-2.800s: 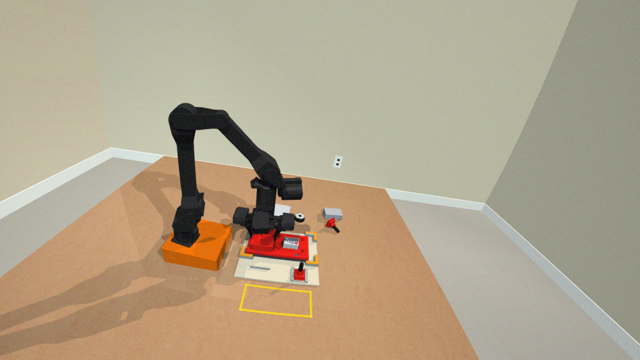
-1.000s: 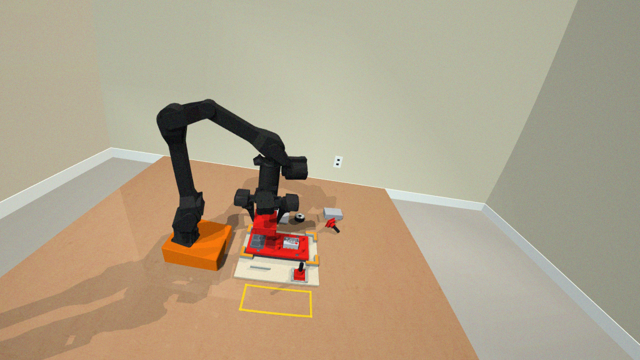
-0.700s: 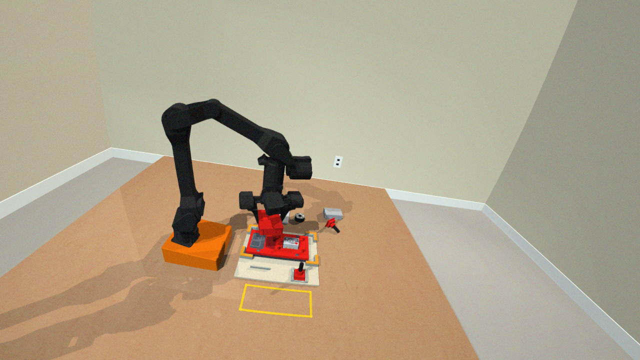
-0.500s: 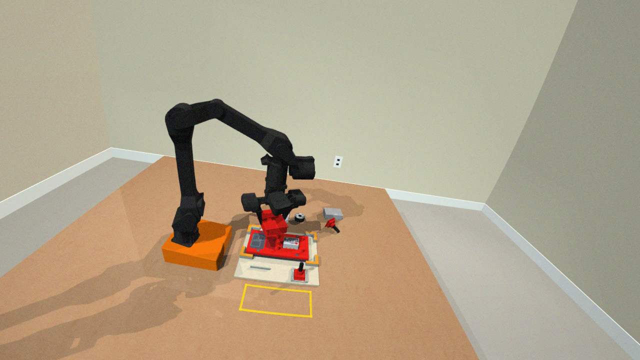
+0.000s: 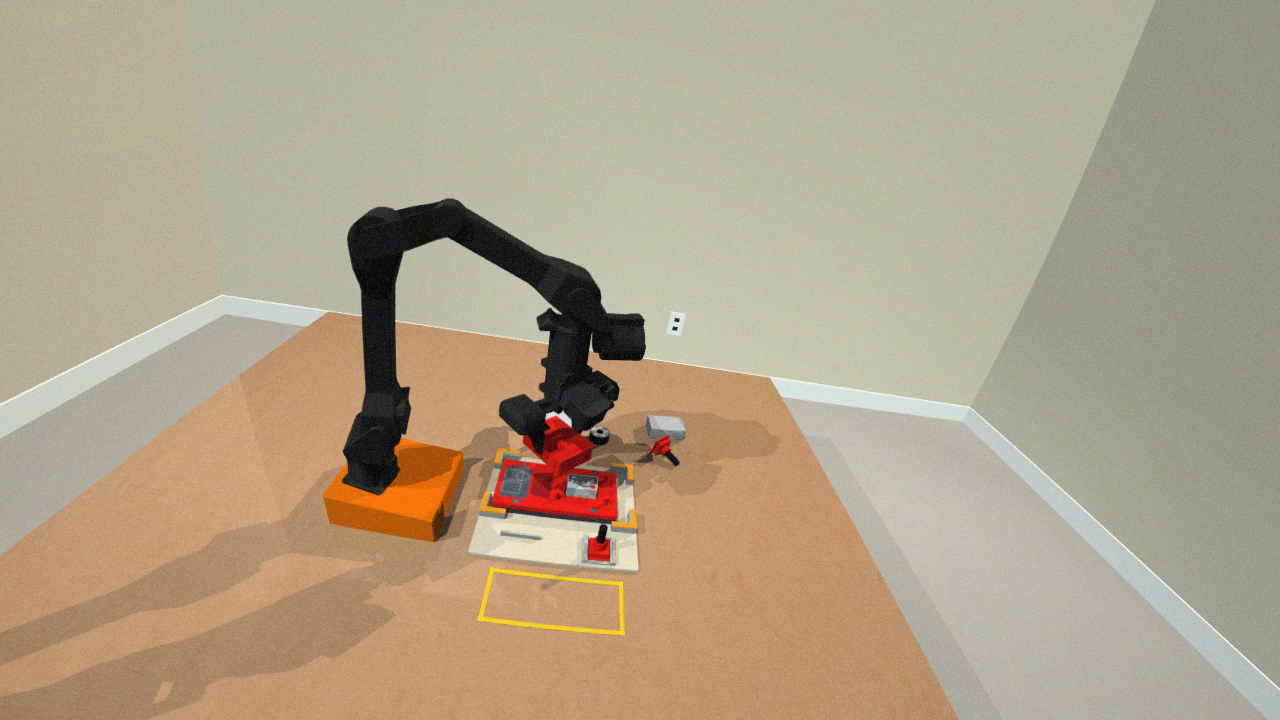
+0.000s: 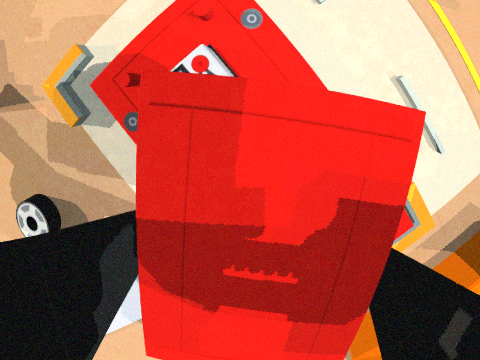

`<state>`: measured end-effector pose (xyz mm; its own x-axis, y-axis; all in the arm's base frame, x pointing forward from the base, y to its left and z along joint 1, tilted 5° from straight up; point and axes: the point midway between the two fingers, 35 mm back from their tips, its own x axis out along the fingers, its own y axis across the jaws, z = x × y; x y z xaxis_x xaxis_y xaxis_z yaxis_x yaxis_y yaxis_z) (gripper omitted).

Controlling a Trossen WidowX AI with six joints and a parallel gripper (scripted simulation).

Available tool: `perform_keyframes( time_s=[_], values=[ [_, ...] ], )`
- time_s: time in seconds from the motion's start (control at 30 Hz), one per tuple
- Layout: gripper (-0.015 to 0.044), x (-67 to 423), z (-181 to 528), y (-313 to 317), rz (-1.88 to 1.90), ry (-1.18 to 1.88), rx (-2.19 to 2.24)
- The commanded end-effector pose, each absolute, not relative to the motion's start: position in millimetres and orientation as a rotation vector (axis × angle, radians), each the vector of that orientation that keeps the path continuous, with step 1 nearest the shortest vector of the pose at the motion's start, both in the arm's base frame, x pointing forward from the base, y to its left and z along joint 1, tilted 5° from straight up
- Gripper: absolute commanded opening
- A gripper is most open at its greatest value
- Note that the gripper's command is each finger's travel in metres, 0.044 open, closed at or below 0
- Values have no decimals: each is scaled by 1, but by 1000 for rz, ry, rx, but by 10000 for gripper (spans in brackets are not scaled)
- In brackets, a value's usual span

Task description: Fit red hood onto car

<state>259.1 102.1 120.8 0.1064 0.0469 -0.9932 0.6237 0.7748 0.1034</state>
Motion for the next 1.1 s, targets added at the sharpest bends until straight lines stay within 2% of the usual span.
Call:
perform_keyframes(
  time_s=[0.0, 1.07],
  values=[
    [0, 265, 120, 103, -392, 1441, 509],
    [0, 308, 124, 105, 137, 1461, -62]
  ],
)
